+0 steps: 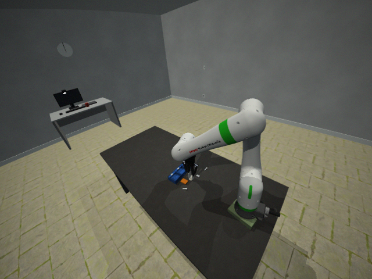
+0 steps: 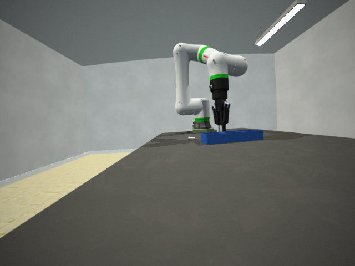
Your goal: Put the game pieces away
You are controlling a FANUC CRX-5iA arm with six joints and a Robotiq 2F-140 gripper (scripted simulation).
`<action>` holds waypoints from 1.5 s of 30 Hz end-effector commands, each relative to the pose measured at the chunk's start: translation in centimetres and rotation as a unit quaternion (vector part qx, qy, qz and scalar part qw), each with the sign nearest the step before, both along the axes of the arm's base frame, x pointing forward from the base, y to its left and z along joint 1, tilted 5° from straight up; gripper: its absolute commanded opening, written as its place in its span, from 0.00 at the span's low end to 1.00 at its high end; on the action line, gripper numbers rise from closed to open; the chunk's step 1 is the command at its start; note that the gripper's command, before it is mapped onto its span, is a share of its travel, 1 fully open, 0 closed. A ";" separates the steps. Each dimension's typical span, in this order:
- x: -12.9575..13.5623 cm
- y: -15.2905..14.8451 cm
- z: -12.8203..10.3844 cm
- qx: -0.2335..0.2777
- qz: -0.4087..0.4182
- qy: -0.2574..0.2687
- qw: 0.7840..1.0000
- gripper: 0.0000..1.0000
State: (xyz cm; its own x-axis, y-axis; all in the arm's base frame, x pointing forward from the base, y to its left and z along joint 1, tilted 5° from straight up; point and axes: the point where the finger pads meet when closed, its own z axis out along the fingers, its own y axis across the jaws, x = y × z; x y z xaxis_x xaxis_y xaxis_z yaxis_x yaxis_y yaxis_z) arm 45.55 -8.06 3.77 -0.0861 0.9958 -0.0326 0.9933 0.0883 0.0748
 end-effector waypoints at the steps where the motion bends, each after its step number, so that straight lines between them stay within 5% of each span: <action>1: 0.0 0.0 0.0 0.000 0.000 0.000 1.000 0.13; 6: 0.0 0.0 0.0 0.000 0.000 0.000 1.000 0.13; 26: -0.4 0.2 6.0 0.000 0.000 0.000 1.000 0.13; 40: -0.4 0.2 5.9 0.000 0.000 0.000 1.000 0.13; 45: 1.6 -2.0 6.2 0.000 0.000 0.000 1.000 0.13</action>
